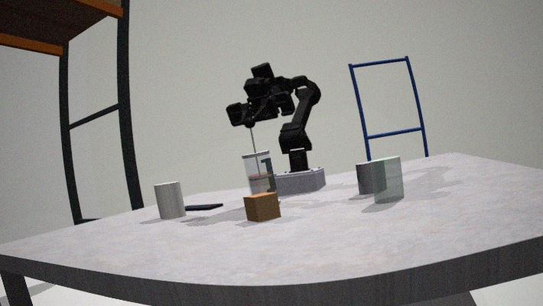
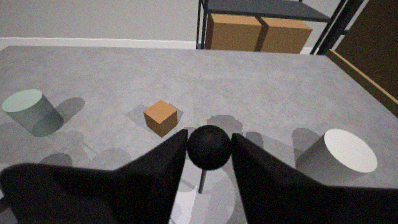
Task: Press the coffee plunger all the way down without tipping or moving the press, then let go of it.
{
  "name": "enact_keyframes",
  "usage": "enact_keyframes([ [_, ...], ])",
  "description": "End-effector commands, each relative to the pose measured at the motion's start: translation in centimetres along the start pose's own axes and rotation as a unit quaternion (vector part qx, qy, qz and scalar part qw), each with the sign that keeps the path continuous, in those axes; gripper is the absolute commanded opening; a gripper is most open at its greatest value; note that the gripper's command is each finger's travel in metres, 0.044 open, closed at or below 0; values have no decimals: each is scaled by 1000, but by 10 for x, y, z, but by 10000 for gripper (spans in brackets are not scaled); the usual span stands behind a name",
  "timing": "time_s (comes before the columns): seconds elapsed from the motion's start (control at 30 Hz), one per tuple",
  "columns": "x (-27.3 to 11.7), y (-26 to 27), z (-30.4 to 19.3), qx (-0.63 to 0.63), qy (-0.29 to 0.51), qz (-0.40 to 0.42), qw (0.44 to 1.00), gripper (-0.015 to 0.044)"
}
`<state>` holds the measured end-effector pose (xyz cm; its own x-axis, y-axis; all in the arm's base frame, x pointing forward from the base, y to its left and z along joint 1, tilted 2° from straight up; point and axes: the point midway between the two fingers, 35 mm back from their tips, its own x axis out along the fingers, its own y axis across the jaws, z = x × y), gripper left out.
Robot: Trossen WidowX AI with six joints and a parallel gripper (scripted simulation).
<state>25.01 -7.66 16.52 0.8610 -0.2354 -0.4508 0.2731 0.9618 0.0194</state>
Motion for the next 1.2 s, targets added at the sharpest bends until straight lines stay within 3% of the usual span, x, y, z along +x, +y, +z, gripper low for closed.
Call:
enact_keyframes([
  [0.0,10,0,-27,4,32,-1,999,117],
  [1.17,33,1,-38,4,32,-1,999,117],
])
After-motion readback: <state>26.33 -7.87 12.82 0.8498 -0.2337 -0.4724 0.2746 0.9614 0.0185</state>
